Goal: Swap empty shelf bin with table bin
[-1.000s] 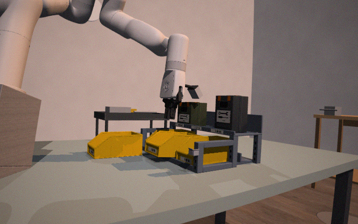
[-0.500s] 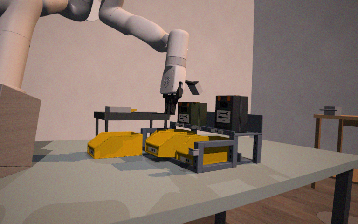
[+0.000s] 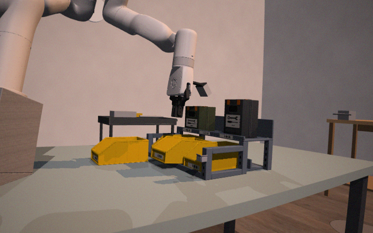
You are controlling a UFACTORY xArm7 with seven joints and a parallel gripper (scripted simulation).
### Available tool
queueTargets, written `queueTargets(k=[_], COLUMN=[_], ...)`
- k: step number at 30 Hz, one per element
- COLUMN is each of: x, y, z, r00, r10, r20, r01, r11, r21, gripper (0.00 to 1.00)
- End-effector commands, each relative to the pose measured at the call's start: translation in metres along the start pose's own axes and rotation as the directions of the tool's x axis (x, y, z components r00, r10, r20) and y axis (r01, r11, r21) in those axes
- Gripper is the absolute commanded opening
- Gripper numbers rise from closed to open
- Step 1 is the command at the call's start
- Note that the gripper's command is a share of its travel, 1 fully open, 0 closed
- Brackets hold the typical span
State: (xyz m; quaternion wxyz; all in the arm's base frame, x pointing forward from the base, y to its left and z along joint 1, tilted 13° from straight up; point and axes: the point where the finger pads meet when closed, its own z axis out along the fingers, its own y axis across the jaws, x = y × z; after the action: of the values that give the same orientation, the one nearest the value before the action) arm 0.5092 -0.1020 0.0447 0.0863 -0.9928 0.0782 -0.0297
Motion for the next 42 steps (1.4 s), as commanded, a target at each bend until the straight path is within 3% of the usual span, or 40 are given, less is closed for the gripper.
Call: queueTargets(k=[1,6,7,32,37,42], x=[0.001,0.001,0.001,0.001,-0.004,-0.016], y=[0.001,0.001,0.001,0.001,0.005,0.012], z=[-0.003,-0.003,-0.003,-0.003,-0.001,0.003], r00=[1.0,1.0,1.0,1.0,0.995,0.952], r10=[0.001,0.001,0.001,-0.01,-0.101,-0.304], r20=[-0.004,-0.004,-0.004,-0.006,-0.017,-0.042], r01=[-0.001,-0.001,-0.001,0.01,0.101,0.304], r11=[1.0,1.0,1.0,1.0,0.995,0.953], r21=[-0.001,-0.001,-0.001,0.0,0.003,0.0], gripper=[0.1,0.1,0.0,0.0,0.0,0.0])
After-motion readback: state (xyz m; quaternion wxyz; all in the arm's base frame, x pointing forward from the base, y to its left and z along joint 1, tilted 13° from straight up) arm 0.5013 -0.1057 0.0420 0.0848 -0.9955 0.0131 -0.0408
